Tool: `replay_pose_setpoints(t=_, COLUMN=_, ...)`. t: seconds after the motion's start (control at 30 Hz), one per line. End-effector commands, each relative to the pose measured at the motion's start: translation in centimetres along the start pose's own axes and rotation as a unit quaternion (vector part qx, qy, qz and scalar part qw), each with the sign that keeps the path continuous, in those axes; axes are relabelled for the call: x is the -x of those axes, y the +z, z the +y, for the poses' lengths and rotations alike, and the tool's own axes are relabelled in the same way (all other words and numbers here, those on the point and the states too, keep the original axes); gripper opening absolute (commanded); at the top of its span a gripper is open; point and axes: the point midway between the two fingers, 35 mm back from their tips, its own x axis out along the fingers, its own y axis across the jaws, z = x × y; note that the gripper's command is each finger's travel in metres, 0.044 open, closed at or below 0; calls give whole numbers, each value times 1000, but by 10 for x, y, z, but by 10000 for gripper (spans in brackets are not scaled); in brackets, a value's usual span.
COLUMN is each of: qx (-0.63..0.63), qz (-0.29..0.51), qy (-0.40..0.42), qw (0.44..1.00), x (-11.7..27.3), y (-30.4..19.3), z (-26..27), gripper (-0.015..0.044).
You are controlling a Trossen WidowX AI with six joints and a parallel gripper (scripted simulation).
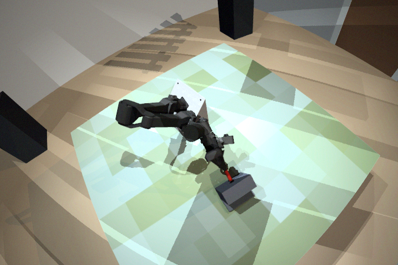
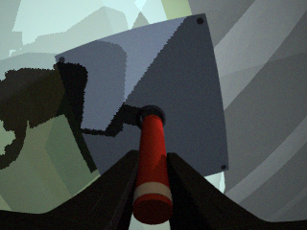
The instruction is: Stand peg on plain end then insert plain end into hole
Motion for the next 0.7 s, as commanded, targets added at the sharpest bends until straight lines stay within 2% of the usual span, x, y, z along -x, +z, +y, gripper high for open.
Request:
replay_pose_setpoints(t=0.0, qx=2, qz=0, qy=4, qw=1000, x=-1, y=1, z=4, gripper=0)
replay_pose_setpoints(t=0.67, qx=2, qz=0, qy=4, qw=1000, x=-10, y=2, z=2, gripper=0)
